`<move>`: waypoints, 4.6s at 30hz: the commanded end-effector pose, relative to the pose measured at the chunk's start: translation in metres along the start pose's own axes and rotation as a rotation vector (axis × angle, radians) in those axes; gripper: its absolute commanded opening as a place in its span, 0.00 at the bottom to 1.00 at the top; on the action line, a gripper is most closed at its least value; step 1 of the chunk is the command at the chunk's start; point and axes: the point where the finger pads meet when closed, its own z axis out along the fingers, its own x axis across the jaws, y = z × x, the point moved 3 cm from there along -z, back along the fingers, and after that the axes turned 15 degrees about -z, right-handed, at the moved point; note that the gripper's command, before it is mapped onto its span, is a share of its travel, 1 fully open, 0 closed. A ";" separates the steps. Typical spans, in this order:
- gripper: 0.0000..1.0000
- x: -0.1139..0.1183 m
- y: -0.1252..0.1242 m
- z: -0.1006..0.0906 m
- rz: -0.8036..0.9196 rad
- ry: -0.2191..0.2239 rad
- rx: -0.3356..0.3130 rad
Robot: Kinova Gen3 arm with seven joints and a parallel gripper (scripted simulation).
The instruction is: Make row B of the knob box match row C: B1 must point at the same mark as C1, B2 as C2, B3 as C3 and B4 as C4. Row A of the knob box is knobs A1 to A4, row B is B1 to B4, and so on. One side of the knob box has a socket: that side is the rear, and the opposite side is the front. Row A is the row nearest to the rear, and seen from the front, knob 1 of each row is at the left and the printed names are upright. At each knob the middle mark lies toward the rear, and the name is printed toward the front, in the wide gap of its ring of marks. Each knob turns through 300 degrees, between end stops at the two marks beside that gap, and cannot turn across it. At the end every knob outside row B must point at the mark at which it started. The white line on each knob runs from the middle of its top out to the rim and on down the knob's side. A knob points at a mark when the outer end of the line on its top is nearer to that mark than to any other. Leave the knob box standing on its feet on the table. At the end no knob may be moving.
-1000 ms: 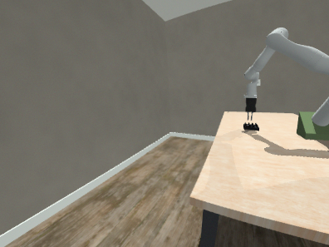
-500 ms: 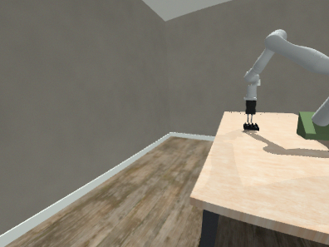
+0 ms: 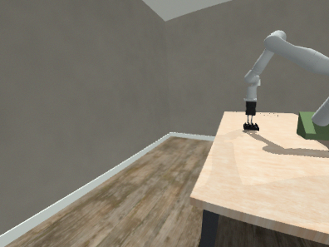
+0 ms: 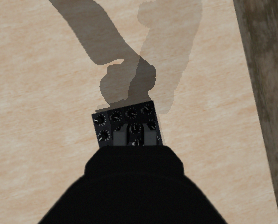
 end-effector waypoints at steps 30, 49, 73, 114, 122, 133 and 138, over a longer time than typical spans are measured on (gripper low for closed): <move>0.46 0.000 0.000 0.000 0.000 0.001 -0.001; 0.46 0.000 0.000 0.002 0.000 0.001 -0.001; 0.46 0.000 0.000 0.014 0.000 0.001 -0.001; 0.30 0.000 0.000 0.014 0.000 0.001 -0.001; 0.30 0.000 0.000 0.014 0.000 0.001 -0.001; 0.30 0.000 0.000 0.014 0.000 0.001 -0.001; 0.30 0.000 0.000 0.014 0.000 0.001 -0.001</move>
